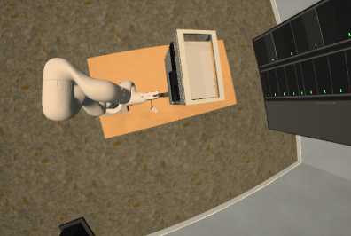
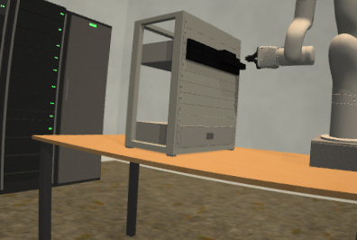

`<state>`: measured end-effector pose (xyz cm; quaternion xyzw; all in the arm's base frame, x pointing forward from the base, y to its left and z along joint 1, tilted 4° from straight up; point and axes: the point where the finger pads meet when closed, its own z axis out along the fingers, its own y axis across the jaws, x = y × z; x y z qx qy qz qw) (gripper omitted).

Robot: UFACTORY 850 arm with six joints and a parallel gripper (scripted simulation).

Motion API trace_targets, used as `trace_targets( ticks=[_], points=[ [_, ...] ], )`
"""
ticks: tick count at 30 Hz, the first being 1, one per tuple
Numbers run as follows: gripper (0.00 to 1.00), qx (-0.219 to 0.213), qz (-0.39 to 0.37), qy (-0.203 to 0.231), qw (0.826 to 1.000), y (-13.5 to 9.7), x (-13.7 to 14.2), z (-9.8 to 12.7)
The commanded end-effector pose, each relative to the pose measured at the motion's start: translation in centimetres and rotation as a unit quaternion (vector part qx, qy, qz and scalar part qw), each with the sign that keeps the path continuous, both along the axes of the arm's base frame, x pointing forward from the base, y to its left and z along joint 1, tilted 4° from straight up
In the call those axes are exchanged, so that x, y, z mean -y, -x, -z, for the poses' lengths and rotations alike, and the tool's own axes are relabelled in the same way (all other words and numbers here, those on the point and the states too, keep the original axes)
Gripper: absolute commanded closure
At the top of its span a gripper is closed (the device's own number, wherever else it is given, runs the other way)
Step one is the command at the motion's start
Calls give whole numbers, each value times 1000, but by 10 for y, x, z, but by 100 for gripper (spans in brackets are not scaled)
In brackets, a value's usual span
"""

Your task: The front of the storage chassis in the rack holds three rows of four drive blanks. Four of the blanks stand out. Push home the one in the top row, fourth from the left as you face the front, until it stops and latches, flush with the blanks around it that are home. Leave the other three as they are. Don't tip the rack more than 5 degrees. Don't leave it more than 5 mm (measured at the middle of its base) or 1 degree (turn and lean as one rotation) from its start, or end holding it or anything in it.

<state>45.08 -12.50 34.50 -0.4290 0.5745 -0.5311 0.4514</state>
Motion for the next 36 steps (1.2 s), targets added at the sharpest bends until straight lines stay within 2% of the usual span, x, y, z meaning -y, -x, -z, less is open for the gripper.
trace_targets(
  ticks=[1,5,14,24,36],
  points=[
    [100,1,0,0,1000,19,-4,-2],
    [100,1,0,0,1000,29,-6,-2],
    [100,1,0,0,1000,34,-8,-3],
    [100,1,0,0,1000,78,-18,-4],
    [100,1,0,0,1000,80,-18,-4]
  ],
)
